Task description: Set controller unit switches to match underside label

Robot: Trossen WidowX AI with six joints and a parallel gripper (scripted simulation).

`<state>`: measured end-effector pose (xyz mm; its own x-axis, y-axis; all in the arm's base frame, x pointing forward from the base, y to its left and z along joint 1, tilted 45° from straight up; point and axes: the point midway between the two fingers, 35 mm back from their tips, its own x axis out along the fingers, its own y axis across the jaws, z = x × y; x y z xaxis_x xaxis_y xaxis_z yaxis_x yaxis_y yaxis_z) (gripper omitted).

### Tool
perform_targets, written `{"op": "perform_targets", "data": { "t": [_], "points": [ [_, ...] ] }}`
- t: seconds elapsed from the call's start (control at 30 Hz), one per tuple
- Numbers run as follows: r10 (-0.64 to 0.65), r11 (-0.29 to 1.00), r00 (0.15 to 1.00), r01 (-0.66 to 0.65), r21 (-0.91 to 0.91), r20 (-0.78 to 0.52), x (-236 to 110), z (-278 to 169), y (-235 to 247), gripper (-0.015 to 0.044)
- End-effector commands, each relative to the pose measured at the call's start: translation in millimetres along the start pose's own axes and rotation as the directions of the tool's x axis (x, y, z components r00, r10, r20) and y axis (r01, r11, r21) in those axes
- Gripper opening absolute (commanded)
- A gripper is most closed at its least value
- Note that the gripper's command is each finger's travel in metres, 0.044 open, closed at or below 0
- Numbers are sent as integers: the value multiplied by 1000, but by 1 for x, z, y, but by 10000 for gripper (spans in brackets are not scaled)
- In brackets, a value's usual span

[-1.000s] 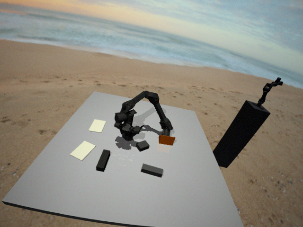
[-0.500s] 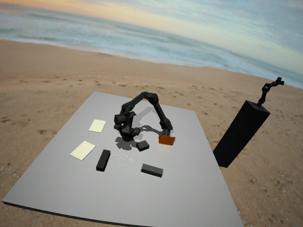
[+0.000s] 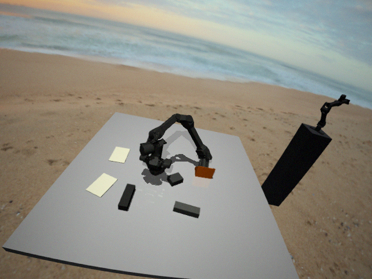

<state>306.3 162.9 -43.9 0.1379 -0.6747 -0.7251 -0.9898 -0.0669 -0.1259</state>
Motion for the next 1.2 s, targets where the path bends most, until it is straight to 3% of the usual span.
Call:
{"op": "perform_targets", "data": {
  "t": [0.0,1.13,1.17],
  "points": [
    [2,1000,1000,-2,-9,-14,6,-1,1,338],
    [2,1000,1000,-2,-1,-5,21,5,0,338],
    [3,1000,1000,-3,-1,-5,22,5,0,364]
  ]
}}
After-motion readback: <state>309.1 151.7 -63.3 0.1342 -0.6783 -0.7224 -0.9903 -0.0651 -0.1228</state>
